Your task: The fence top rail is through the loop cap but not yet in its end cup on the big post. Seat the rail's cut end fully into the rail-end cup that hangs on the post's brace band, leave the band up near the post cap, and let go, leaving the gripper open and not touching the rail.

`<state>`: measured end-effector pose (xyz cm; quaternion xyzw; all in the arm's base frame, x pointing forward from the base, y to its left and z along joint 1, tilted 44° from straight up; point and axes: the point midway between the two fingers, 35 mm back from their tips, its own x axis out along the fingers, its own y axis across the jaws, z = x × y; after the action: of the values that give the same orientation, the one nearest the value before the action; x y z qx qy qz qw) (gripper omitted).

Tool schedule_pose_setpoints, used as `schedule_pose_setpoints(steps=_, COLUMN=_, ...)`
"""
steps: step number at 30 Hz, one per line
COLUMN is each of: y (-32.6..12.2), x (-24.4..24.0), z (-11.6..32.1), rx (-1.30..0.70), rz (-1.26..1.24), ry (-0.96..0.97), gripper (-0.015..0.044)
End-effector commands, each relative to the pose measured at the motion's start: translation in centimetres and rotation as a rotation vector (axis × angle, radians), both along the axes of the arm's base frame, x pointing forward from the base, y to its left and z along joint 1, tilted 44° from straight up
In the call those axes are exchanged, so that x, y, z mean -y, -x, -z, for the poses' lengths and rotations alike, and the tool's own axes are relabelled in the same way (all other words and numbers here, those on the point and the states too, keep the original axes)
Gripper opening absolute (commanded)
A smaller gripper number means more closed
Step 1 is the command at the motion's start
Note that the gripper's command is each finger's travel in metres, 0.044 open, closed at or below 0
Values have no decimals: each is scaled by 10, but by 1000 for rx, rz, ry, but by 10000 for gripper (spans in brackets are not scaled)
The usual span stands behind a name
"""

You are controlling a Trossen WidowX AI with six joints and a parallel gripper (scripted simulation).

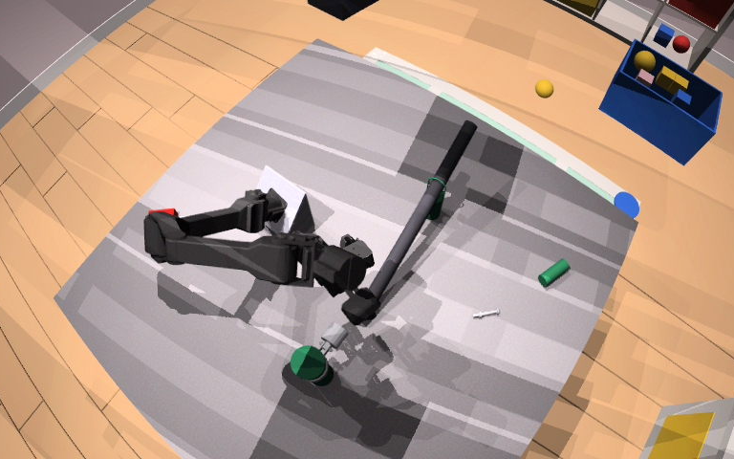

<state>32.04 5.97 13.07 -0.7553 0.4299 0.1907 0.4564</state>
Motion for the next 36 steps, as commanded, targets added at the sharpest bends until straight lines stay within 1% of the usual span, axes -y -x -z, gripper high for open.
schedule_pose_setpoints(steps=1, y=8, x=-38, z=2, rx=197, rz=287, ry=-221, gripper=440)
schedule_pose_setpoints(steps=7, y=22, x=-74, z=4, rx=398, rz=548, ry=-426, gripper=440)
schedule_pose_setpoints(steps=19, y=42, x=-112, z=6, rx=648, rz=823, ry=-672, gripper=440)
schedule_pose_setpoints(steps=36, y=42, x=-112, z=6, rx=654, rz=829, ry=-678, gripper=440)
